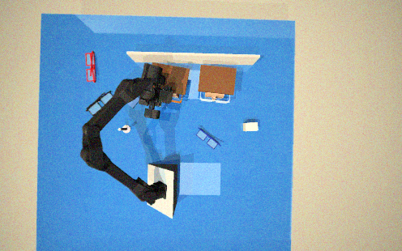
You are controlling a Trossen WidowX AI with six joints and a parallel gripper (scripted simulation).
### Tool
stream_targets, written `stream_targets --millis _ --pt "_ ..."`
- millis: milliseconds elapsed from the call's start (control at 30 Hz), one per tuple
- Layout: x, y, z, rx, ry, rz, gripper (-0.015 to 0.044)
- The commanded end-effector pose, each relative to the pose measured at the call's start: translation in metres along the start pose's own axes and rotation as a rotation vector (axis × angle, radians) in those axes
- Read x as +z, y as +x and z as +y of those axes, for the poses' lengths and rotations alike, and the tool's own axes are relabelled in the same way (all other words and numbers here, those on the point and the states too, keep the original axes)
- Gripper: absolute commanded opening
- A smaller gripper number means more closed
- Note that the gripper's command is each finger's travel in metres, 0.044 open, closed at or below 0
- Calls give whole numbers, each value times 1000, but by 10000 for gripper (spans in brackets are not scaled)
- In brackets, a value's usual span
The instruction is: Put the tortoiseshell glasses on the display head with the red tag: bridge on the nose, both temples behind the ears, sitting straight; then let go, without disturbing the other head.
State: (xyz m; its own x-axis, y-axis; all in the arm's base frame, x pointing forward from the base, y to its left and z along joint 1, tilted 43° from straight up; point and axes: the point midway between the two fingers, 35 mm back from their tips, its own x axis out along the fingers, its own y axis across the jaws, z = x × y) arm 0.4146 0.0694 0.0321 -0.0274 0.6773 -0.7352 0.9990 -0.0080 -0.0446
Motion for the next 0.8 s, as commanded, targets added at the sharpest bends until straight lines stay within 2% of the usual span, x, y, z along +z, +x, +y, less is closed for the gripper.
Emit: stream_targets --millis 0,433,567,767 --pt "0 1 0 1 3 -3 0" --pt "0 6 0 1 3 -3 0" --pt "0 5 0 0 -1 -1 105" --pt "0 5 0 0 -1 -1 107"
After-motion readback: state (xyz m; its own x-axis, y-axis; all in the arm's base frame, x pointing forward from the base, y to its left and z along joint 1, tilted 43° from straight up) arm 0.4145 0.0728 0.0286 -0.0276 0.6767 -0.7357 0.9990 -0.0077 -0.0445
